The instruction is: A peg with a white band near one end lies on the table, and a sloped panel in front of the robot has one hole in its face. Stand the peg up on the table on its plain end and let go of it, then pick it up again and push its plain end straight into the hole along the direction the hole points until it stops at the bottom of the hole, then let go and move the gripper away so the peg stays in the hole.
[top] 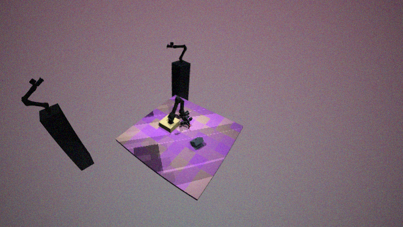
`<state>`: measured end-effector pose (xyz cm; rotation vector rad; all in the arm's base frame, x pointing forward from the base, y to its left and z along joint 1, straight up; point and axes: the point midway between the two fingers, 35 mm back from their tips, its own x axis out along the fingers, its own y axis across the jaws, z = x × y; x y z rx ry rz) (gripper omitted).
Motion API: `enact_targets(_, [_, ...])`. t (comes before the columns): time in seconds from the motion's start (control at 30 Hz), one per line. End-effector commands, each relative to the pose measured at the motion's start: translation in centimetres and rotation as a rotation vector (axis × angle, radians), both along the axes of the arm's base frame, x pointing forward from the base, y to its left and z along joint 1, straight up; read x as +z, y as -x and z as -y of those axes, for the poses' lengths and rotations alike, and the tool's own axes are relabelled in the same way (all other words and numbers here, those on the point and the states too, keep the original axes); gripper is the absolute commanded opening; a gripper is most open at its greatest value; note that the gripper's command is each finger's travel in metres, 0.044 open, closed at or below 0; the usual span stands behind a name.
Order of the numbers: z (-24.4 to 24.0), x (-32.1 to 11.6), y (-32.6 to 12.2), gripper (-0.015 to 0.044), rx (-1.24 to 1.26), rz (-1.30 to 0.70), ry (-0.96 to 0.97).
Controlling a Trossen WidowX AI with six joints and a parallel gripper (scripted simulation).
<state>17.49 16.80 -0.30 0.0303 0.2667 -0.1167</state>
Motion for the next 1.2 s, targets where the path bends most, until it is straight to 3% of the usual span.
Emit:
enact_targets(0.0, [-0.09, 0.01, 0.24, 0.0049, 0.000, 0.035, 0.002])
enact_targets(0.3, [-0.14, -0.17, 0.82, 0.0049, -0.001, 0.112, 0.012])
enact_targets(1.17, [-0.01, -0.62, 0.97, 0.0049, -0.001, 0.094, 0.022])
